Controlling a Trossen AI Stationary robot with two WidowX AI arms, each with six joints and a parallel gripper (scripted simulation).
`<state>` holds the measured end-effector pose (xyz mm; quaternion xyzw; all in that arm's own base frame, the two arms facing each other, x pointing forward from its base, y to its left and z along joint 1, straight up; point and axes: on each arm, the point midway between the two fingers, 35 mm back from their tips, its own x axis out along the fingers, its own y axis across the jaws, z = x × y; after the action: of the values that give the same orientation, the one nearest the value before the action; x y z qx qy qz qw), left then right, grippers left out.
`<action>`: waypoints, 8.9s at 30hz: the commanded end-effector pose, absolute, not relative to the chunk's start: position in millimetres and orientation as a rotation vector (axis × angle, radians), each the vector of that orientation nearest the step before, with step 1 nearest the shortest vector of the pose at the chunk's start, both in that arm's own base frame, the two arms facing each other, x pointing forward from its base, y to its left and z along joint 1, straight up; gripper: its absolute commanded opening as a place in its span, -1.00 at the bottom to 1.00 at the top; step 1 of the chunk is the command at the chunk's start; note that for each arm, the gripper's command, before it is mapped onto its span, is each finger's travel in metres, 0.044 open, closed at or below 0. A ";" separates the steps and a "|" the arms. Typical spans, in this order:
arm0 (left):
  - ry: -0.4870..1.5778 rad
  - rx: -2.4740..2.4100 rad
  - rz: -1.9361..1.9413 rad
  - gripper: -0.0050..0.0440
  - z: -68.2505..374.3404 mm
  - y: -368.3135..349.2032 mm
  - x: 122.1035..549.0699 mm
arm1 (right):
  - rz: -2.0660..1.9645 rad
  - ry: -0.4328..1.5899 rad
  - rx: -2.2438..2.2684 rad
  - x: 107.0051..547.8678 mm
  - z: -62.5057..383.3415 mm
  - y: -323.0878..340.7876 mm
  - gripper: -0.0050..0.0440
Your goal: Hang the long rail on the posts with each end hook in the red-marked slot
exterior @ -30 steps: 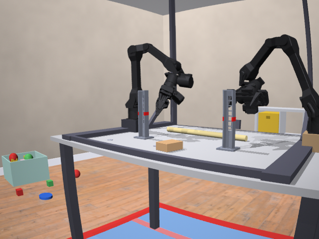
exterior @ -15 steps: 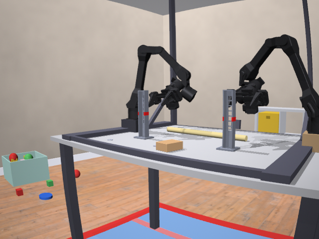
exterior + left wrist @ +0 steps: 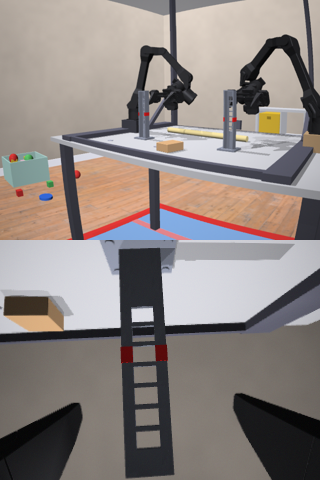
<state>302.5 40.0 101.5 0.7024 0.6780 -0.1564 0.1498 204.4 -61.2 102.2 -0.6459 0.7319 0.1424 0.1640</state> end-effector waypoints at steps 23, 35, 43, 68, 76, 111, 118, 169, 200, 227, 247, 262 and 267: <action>1.636 0.918 -0.033 0.12 45.2 -11.9 357.8 | -0.100 1.718 -0.891 231.7 51.9 8.2 0.12; 1.505 0.382 0.078 0.12 25.2 -57.2 394.3 | -0.291 1.583 -0.244 249.9 21.8 59.8 0.12; 1.522 0.303 0.109 0.12 14.0 -71.1 394.1 | -0.385 1.584 -0.038 251.3 9.3 65.8 0.12; 1.540 0.315 0.113 0.12 -18.3 -57.6 391.8 | -0.382 1.583 -0.047 249.2 -20.2 57.8 0.12; 1.535 0.312 0.113 0.12 -22.8 -56.9 393.4 | -0.381 1.583 -0.048 248.8 -24.6 57.2 0.04; 1.516 0.305 0.112 -0.12 -15.8 -58.8 396.7 | -0.376 1.566 -0.036 253.8 -20.2 60.1 -0.81; 1.516 0.305 0.112 -0.28 -15.8 -58.8 396.7 | -0.376 1.566 -0.036 253.8 -20.2 60.1 -0.85; 1.518 0.297 0.120 -1.00 14.0 -62.7 396.1 | -0.364 1.564 -0.049 252.1 7.3 56.1 -1.00; 1.535 0.215 0.157 -1.00 50.7 -72.7 395.4 | -0.288 1.554 -0.085 249.2 41.9 45.1 -1.00; 1.537 -0.216 -0.284 -1.00 50.0 -57.7 395.7 | 0.157 1.516 0.340 247.7 41.7 27.7 -1.00; 1.533 -0.252 -0.321 -1.00 49.2 -56.6 395.7 | 0.194 1.508 0.375 247.6 41.1 26.3 -1.00; 1.533 -0.252 -0.321 -1.00 9.5 -55.7 397.1 | 0.193 1.509 0.375 247.5 -1.4 26.3 -1.00; 1.533 -0.252 -0.320 -1.00 -6.8 -55.4 397.7 | 0.193 1.509 0.375 247.4 -19.6 26.4 -1.00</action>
<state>392.0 -55.5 -7.2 -0.1151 0.7001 -0.1389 0.6909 245.2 26.7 -12.3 0.1680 0.6840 0.0849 0.7048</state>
